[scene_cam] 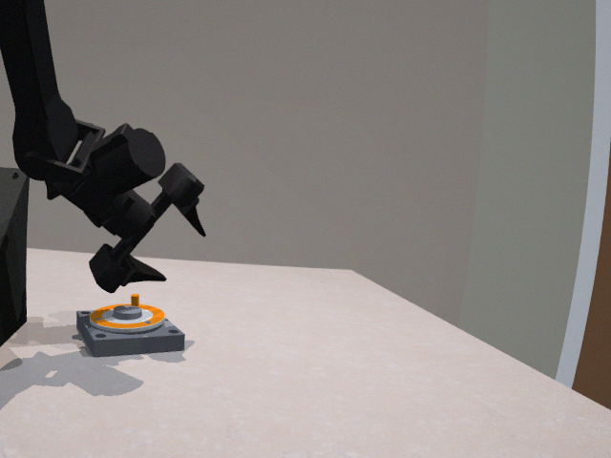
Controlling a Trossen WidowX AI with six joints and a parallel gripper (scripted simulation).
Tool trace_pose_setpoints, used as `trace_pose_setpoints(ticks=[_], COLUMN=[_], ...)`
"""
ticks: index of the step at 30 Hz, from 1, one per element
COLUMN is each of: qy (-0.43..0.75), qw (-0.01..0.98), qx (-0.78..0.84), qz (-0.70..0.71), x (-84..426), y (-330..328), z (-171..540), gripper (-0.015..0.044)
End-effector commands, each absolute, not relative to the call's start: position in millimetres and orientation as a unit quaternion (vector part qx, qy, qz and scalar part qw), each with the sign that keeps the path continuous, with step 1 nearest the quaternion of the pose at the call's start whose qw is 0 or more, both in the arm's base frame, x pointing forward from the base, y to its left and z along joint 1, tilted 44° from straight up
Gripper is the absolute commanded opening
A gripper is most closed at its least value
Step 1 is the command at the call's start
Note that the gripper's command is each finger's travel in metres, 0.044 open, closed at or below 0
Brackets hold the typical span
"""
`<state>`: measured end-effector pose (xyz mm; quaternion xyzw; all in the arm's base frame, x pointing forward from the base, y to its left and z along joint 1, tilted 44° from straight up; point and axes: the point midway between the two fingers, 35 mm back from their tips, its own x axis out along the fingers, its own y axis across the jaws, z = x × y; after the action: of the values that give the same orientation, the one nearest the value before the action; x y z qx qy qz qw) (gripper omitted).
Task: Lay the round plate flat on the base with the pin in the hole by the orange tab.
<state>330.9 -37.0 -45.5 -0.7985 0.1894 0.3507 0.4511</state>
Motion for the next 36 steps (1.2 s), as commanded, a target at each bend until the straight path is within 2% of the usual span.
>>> trace_pose_setpoints(ticks=[1, 8, 10, 15, 19, 24, 27, 32, 36], qy=[0.194, 0.389, 0.41, 0.547, 0.602, 0.676, 0.686, 0.681, 0.664], qw=[0.456, 0.591, 0.6, 0.644, 0.652, 0.654, 0.653, 0.652, 0.654], qx=[-0.794, -0.622, -0.604, -0.479, -0.425, -0.339, -0.321, -0.273, -0.26], qz=[0.352, 0.335, 0.327, 0.24, 0.177, 0.022, -0.024, -0.192, -0.252], x=[330.7, 318.4, 316.6, 302.5, 294.9, 281.0, 277.8, 270.1, 269.9], y=[-36.7, -26.4, -25.4, -19.2, -17.1, -14.5, -13.8, -11.4, -9.8], z=[-46.5, -80.1, -82.9, -97.4, -100.9, -100.4, -98.5, -86.6, -80.4], gripper=[0.0374, 0.019, 0.0138, 0.0006, 0.0, 0.0, 0.0, 0.0, 0.0])
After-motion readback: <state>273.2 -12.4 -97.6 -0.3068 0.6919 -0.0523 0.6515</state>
